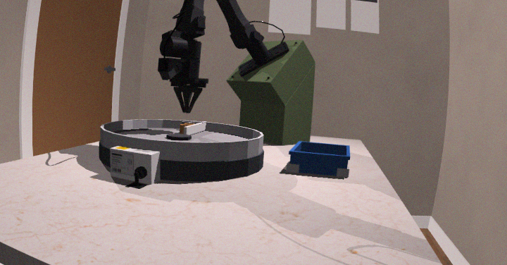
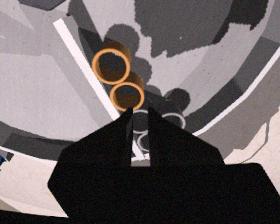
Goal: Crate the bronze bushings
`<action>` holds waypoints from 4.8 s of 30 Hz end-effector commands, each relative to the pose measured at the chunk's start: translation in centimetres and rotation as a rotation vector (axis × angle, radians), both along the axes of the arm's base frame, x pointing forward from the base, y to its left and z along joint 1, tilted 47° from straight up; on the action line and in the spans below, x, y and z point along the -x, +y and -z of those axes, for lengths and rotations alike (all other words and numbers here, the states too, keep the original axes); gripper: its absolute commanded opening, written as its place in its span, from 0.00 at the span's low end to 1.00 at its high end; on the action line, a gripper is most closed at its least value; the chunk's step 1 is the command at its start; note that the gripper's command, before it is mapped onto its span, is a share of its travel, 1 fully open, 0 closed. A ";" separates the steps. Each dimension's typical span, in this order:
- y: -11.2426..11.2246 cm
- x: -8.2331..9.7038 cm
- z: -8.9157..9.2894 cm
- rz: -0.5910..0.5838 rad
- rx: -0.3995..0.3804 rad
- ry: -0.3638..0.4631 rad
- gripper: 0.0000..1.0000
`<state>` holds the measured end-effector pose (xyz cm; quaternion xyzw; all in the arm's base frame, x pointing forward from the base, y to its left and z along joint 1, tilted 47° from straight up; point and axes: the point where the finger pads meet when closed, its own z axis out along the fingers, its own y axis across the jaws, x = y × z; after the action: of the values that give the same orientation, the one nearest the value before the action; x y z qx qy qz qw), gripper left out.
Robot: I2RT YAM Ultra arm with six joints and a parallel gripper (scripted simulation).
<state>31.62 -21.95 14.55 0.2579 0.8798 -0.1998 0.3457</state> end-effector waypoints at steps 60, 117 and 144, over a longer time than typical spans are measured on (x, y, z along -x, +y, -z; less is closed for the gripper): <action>0.1 -0.1 -1.1 -0.011 0.016 -0.034 0.13; -1.0 -1.7 0.2 -0.018 0.020 -0.041 0.13; -1.3 -2.0 0.4 -0.010 0.018 -0.037 0.13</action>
<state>32.60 -23.03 12.73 0.2574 0.8807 -0.1991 0.3442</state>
